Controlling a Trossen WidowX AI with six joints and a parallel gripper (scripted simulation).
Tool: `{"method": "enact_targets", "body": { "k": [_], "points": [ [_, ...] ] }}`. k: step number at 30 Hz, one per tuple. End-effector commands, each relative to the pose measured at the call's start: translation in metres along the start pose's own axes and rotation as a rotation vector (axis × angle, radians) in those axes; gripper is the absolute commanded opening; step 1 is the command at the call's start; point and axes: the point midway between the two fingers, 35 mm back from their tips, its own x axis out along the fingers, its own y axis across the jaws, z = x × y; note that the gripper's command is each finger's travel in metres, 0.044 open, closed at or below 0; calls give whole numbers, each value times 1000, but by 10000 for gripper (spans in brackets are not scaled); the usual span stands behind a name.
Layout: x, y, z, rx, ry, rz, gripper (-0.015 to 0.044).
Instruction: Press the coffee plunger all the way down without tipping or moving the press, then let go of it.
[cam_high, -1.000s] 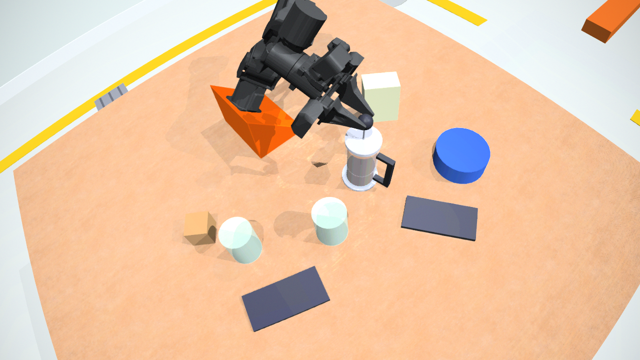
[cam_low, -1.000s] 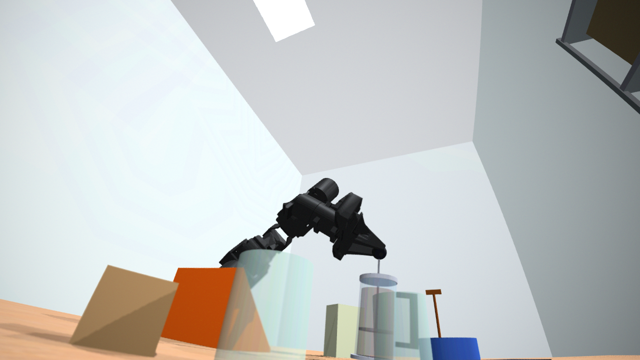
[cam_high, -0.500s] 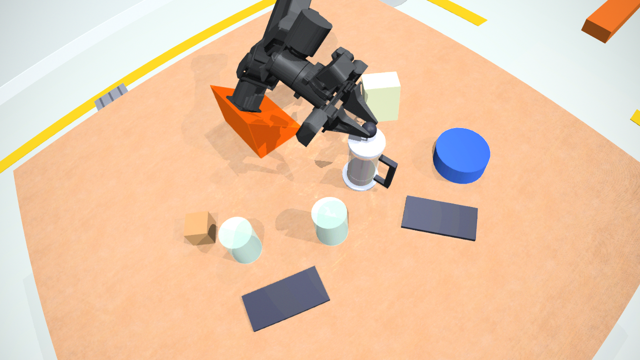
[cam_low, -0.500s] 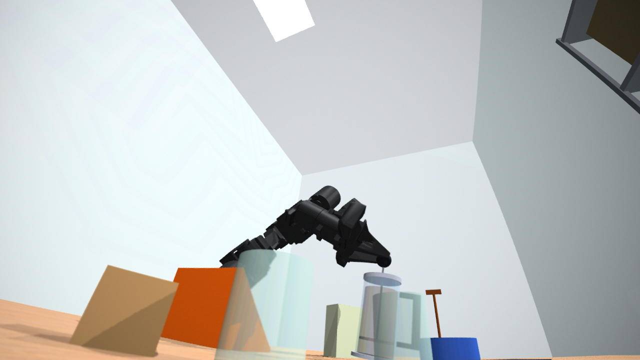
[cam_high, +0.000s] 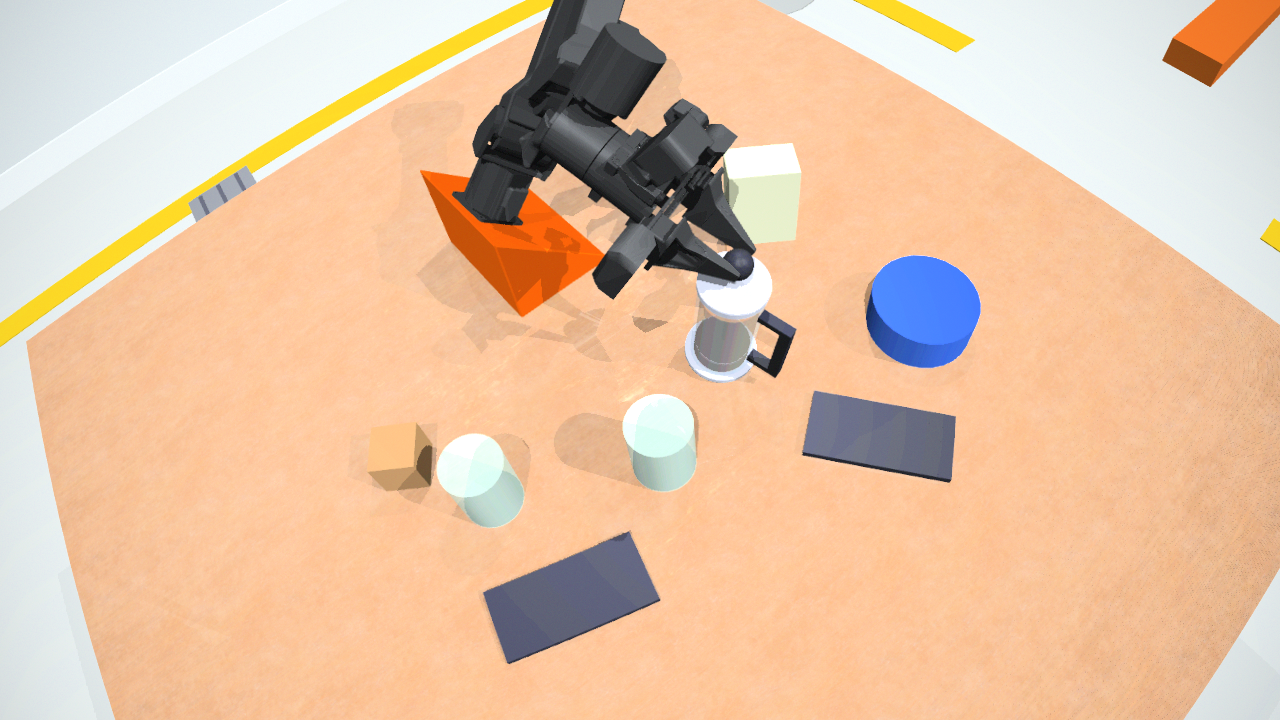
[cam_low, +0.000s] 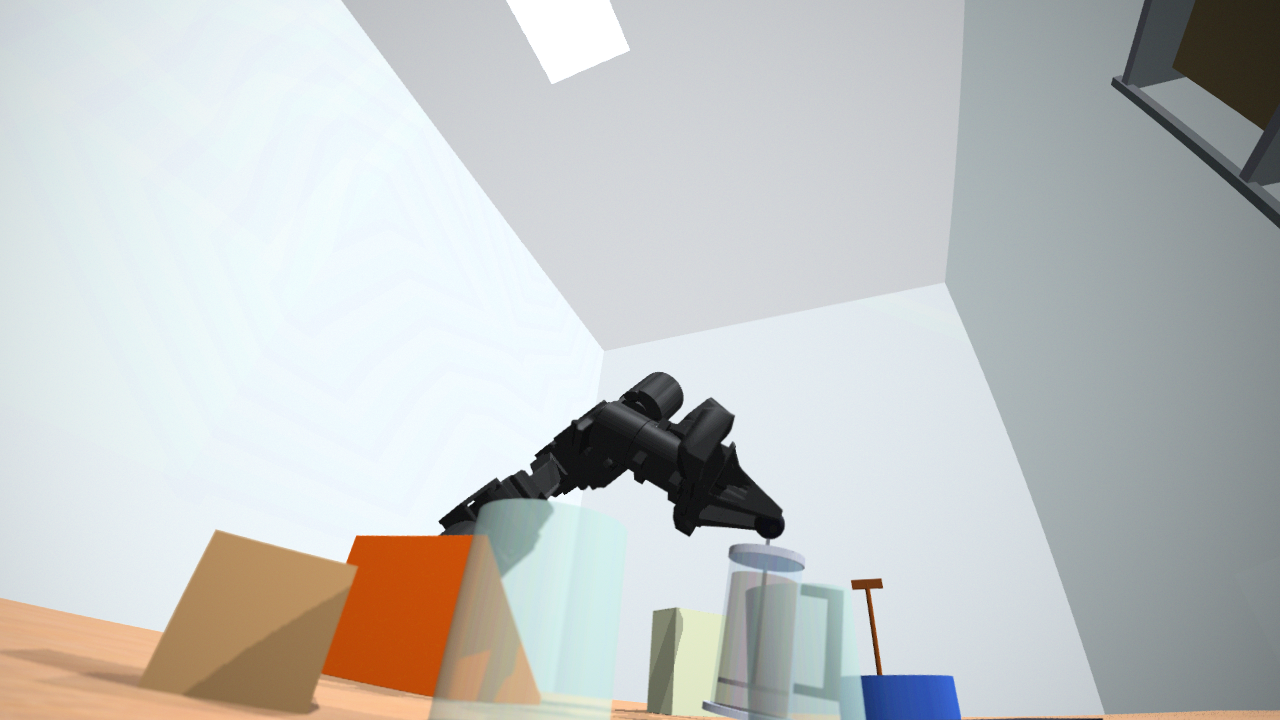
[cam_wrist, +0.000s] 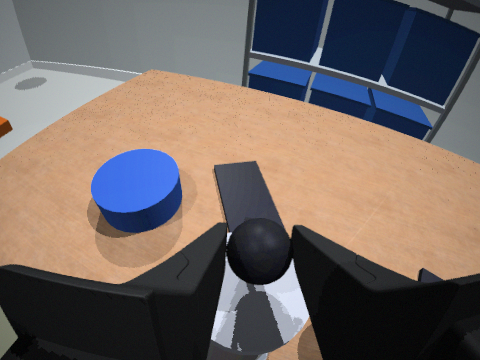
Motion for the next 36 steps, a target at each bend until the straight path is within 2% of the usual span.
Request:
{"method": "enact_targets", "body": {
  "k": [1,17,29,36],
  "points": [
    [2,0,-5,22,17,7,116],
    [0,-1,0,4,0,0,116],
    [0,-1,0,4,0,0,431],
    [-3,-6,12,-5,-27,-31,440]
  ]
}}
